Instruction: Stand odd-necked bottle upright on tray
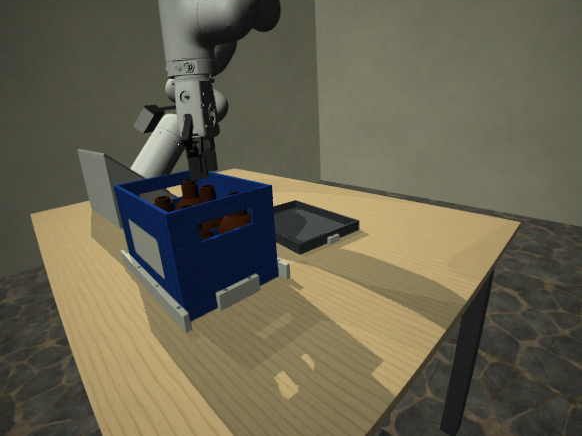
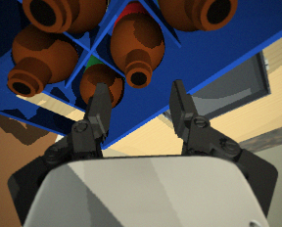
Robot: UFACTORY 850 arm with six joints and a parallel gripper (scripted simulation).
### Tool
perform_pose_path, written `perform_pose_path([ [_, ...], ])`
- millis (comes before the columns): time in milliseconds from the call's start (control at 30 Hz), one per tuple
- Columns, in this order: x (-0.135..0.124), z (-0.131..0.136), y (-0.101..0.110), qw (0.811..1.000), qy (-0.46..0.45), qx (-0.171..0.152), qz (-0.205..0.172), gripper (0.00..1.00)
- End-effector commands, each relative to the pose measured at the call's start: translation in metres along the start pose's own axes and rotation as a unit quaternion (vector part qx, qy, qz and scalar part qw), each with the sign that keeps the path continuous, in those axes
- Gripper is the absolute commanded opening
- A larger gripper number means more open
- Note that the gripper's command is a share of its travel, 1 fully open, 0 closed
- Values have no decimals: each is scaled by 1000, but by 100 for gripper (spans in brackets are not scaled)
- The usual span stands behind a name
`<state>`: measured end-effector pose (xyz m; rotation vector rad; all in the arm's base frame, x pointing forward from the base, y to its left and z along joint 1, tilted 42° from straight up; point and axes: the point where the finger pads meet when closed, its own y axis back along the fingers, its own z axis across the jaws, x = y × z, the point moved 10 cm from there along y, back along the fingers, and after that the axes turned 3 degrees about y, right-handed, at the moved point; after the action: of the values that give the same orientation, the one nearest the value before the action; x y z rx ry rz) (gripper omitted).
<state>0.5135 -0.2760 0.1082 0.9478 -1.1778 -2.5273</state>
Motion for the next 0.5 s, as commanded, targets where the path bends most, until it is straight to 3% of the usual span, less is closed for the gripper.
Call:
perform_pose_path([
  [0, 0, 0, -1, 1000, 0, 1, 0, 65],
  [467, 0, -1, -3, 1000, 0, 1, 0, 65],
])
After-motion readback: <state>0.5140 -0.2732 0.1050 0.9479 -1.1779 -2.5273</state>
